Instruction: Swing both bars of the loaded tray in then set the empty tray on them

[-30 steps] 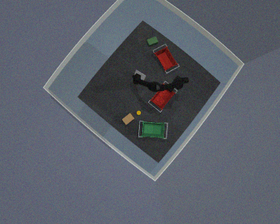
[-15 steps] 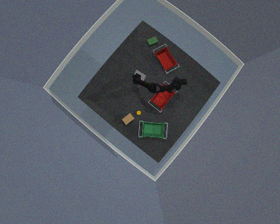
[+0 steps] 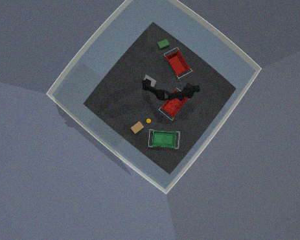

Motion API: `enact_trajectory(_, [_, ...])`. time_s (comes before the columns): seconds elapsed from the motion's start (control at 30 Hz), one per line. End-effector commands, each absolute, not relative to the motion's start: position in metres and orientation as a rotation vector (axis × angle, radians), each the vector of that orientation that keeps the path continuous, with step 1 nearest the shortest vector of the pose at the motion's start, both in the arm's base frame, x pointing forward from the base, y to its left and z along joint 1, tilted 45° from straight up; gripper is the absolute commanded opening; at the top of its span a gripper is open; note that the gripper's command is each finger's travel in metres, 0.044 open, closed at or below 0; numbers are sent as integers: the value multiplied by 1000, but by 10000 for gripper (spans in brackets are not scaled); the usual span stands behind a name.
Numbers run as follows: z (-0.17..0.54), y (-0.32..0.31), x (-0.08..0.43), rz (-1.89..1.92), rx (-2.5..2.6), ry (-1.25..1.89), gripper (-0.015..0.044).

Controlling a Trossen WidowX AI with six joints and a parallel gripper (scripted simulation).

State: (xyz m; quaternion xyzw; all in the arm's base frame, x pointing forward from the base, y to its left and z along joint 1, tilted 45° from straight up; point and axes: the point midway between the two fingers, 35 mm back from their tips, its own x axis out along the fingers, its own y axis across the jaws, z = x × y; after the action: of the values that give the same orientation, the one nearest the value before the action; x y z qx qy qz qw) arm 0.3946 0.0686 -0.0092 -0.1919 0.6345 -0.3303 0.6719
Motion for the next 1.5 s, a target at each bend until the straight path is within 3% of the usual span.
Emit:
enact_trajectory(0.0, [-1,49,391,-765,-441,1442,81])
enact_trajectory(0.3, [3,17,384,-766,-443,1441,81])
enact_trajectory(0.73, [32,52,390,-765,-441,1442,81])
enact_trajectory(1.47, [27,45,388,-761,-449,1439,81])
